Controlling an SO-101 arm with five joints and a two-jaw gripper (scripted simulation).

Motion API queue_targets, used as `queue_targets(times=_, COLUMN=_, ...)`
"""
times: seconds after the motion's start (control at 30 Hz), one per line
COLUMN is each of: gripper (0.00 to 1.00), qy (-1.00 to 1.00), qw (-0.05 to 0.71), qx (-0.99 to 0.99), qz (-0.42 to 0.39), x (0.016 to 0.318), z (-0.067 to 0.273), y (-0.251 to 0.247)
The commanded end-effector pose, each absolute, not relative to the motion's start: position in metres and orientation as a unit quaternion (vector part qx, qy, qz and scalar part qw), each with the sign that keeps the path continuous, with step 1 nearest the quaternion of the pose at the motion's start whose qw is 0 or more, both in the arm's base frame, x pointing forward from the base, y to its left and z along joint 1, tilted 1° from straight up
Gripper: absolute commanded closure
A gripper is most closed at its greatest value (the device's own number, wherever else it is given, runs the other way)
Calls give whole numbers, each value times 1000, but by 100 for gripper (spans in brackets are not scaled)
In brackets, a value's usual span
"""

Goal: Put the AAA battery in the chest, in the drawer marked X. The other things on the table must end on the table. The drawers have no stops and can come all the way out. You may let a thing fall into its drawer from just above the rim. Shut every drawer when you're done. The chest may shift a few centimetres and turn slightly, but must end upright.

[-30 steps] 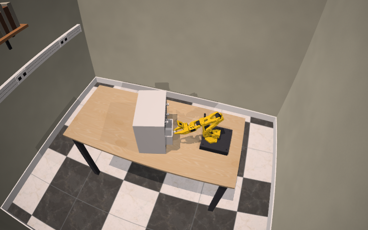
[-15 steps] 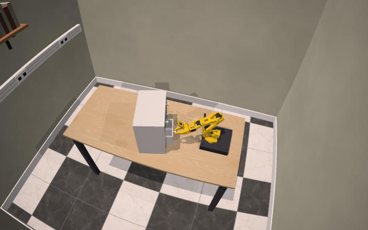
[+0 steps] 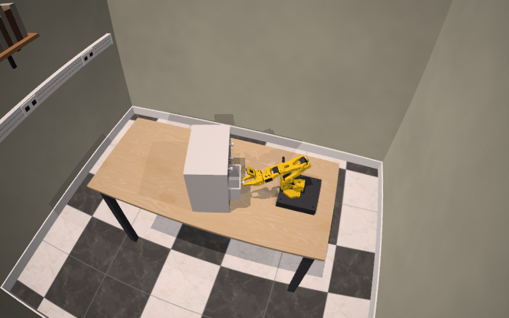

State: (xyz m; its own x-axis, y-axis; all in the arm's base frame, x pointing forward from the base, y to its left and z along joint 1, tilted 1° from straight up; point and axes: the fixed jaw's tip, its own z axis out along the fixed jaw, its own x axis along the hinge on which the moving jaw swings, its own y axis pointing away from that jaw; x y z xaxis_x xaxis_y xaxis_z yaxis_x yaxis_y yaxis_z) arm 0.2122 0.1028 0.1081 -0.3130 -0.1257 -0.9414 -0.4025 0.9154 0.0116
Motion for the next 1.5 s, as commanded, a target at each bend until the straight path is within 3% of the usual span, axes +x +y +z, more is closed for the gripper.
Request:
queue_targets(times=0.0, gripper=100, qy=798, qw=564, qx=-172, qz=128, x=207, z=109, y=105)
queue_targets(times=1.47, gripper=100, qy=797, qw=563, qx=-176, qz=130, x=196, z=109, y=102)
